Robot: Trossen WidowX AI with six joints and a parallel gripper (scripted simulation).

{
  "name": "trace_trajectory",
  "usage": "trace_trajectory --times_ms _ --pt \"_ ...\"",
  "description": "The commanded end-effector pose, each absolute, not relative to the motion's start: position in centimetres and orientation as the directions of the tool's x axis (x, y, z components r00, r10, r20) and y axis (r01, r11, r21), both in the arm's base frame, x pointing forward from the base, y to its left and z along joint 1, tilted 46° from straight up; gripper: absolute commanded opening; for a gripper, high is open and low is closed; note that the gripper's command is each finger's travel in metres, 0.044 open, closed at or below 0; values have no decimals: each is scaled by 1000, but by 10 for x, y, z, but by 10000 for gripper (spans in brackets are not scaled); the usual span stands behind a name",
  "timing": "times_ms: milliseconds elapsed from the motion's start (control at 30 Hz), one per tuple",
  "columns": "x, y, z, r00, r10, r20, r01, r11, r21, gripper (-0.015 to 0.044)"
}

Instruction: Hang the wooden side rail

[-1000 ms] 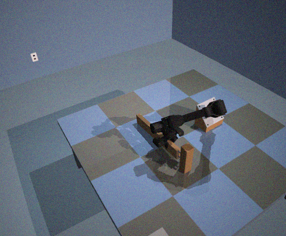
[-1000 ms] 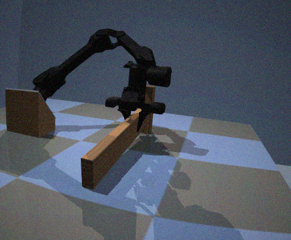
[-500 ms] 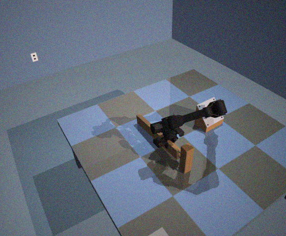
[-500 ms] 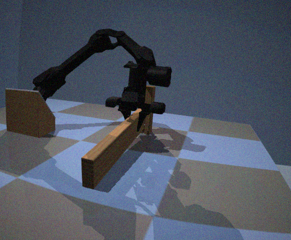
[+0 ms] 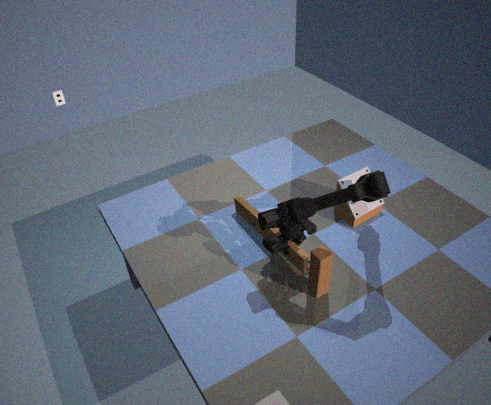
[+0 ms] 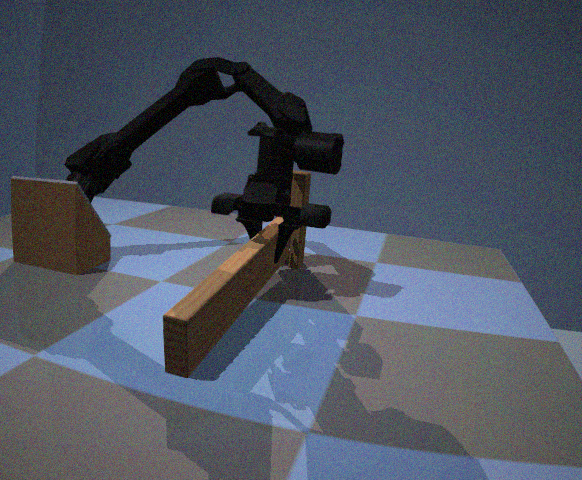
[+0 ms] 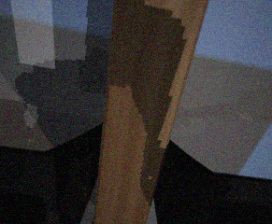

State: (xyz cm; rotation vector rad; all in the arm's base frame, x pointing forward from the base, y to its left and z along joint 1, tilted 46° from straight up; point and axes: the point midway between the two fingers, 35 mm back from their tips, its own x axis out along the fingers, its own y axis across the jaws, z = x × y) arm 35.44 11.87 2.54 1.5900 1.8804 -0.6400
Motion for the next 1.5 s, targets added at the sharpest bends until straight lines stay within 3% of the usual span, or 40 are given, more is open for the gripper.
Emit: trace_trajectory --times_ms 0,1467 --pt "356 117 29 -104 704 -703 986 163 18 0" --pt "355 121 32 -104 704 -703 986 163 18 0"
